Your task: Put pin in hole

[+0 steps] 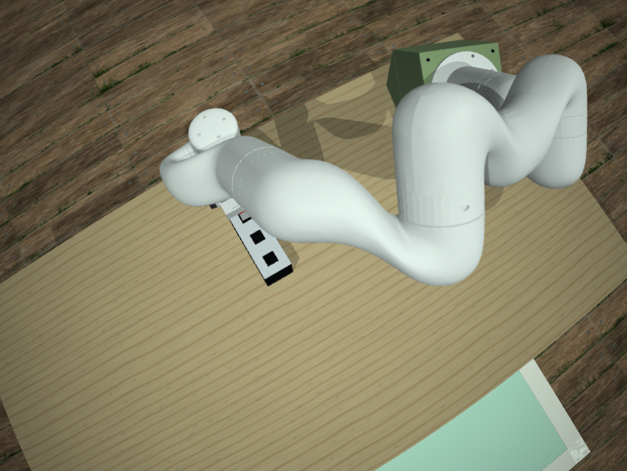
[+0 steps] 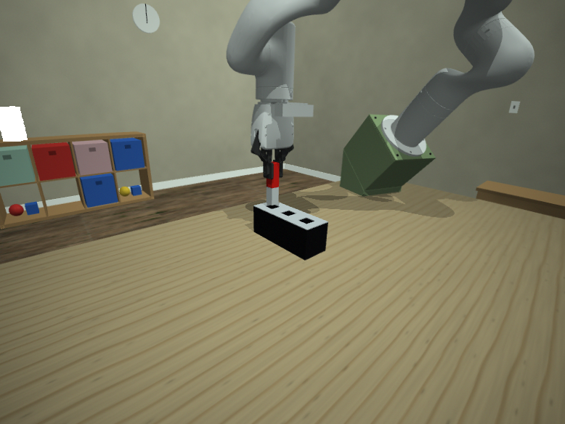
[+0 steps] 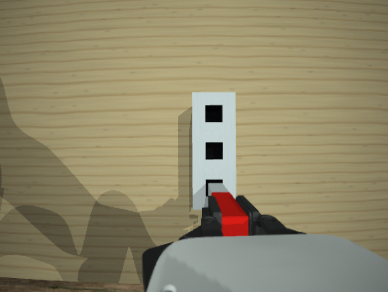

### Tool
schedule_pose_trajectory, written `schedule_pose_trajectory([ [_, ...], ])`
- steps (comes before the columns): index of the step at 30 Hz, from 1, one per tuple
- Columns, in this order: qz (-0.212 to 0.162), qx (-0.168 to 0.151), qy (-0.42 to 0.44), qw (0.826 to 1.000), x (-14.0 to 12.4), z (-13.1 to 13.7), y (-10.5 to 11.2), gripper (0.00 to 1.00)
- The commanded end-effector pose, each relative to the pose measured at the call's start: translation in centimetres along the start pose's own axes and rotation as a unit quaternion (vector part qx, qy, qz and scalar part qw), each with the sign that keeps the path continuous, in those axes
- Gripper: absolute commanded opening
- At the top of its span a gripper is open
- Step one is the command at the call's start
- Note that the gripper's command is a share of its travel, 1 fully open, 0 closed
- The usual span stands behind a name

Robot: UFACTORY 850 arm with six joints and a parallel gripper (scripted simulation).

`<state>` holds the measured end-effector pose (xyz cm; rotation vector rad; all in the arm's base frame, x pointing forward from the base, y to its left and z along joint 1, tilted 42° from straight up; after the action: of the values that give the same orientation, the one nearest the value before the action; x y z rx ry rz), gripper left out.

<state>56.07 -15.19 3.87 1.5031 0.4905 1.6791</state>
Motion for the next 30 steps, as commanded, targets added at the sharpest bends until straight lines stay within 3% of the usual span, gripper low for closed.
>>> schedule_pose_trajectory([
  [1,0.0,-0.001,0.0,1.0,-0.02,0.08,0.07,0.0],
  [30,0.0,-0.001,0.0,1.0,0.02,0.07,-0.32,0.0],
])
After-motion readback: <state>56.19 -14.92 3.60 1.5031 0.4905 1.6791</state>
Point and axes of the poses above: the point where the finger pads meet when closed, its own y axis back along the fingers, its own z axis across the jaws, x = y × z, the point moved 1 cm from there along y, back along the fingers, and after that the axes turned 2 degrees about y, right-handed, at the moved point
